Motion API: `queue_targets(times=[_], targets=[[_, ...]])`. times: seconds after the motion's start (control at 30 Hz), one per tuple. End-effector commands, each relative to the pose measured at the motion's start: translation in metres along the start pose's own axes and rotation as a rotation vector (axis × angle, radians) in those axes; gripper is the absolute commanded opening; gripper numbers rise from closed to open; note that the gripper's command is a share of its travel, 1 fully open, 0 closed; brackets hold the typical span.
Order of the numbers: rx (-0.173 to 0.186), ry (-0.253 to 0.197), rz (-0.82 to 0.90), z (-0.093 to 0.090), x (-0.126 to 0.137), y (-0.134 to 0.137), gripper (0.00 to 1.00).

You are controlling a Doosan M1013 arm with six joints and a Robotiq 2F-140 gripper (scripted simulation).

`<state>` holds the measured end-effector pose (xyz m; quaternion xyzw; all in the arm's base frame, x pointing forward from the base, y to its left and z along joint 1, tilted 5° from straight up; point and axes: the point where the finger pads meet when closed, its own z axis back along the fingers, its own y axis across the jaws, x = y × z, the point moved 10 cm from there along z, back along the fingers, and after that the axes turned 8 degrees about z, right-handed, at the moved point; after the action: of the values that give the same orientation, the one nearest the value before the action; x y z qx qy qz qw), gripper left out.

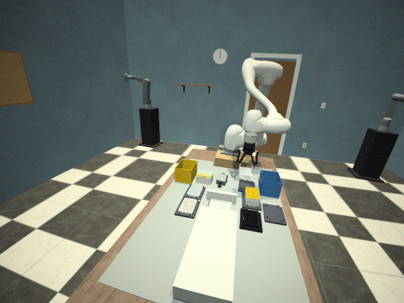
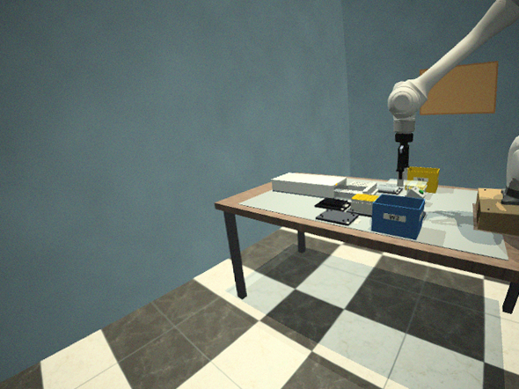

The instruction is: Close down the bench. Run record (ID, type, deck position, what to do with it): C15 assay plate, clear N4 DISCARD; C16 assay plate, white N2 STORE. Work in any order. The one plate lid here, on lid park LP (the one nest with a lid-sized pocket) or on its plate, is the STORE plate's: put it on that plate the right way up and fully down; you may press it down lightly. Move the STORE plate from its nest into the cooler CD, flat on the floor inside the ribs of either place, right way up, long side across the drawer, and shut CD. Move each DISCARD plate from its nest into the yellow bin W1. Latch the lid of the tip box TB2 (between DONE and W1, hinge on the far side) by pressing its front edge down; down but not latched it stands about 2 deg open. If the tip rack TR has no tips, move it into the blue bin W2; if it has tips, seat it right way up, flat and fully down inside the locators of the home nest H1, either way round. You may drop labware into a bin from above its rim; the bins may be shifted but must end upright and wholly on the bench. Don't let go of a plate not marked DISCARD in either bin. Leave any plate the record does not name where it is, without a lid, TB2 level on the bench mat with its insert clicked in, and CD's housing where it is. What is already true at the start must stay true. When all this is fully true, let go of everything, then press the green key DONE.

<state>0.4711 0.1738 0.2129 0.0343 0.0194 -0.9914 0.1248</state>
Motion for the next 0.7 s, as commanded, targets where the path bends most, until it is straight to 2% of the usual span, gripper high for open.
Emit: queue_targets(times=[0.0, 0.67], targets=[[0.000, 0.000, 0.000, 0.000, -0.005, 0.007, 0.00], [0.000, 0.000, 0.000, 0.000, -0.033, 0.046, 0.00]])
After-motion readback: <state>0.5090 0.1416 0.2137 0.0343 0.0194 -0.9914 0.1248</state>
